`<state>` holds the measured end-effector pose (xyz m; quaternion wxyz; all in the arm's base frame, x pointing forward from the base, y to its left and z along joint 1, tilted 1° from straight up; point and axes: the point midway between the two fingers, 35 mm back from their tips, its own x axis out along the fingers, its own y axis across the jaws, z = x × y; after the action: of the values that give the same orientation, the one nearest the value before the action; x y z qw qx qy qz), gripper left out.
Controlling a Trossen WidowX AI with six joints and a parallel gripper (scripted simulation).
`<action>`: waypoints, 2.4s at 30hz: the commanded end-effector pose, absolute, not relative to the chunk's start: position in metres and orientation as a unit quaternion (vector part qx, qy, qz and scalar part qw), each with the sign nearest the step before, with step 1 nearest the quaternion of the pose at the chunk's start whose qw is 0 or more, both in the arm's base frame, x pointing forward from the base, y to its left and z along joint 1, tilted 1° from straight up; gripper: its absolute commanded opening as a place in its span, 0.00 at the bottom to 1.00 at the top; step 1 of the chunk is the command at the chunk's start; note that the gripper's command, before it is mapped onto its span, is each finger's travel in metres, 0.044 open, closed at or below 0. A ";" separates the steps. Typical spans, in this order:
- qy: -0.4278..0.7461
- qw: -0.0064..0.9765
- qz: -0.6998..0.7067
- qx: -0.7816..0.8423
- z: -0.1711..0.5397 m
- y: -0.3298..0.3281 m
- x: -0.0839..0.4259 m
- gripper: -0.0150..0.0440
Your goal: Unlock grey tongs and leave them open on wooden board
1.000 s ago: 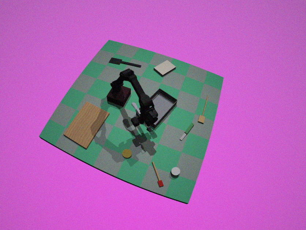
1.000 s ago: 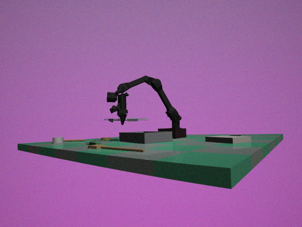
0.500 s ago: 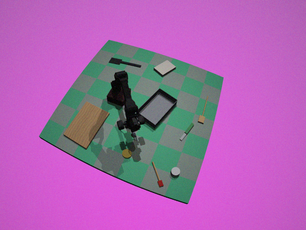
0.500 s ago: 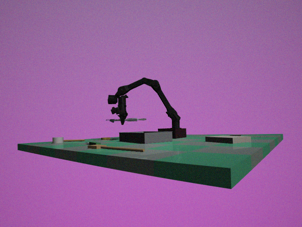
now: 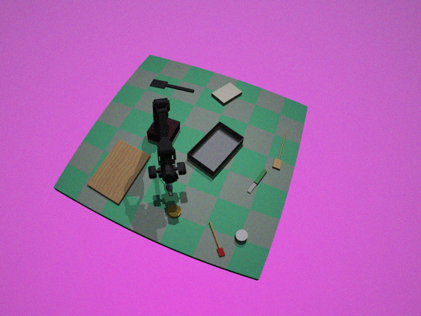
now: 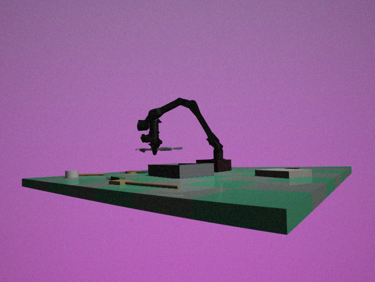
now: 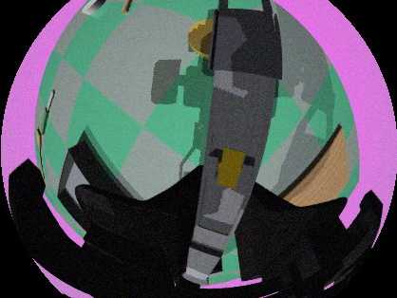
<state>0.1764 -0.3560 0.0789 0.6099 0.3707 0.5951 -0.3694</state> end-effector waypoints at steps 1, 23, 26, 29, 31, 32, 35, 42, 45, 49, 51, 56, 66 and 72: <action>0.585 0.599 -0.389 0.385 0.079 -0.367 0.148 0.00; 0.525 0.533 -0.471 0.468 0.078 -0.388 0.004 0.00; 0.516 0.523 -0.482 0.477 0.078 -0.387 -0.016 0.00; 0.507 0.513 -0.493 0.487 0.078 -0.385 -0.035 0.00; 0.500 0.506 -0.500 0.493 0.078 -0.383 -0.049 0.00; 0.497 0.503 -0.504 0.496 0.078 -0.382 -0.055 0.00; 0.488 0.492 -0.514 0.506 0.078 -0.378 -0.075 0.00; 0.465 0.466 -0.538 0.526 0.078 -0.365 -0.119 0.00; 0.456 0.455 -0.547 0.535 0.078 -0.359 -0.137 0.00; 0.454 0.453 -0.549 0.537 0.078 -0.357 -0.141 0.00; 0.454 0.453 -0.549 0.537 0.078 -0.357 -0.141 0.00; 0.444 0.459 -0.559 0.529 0.080 -0.358 -0.141 0.00; 0.384 0.497 -0.612 0.480 0.091 -0.363 -0.145 0.00; 0.349 0.518 -0.641 0.446 0.099 -0.364 -0.147 0.00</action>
<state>-0.1469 -0.3643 0.0936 0.5077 0.4634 0.3701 -0.6249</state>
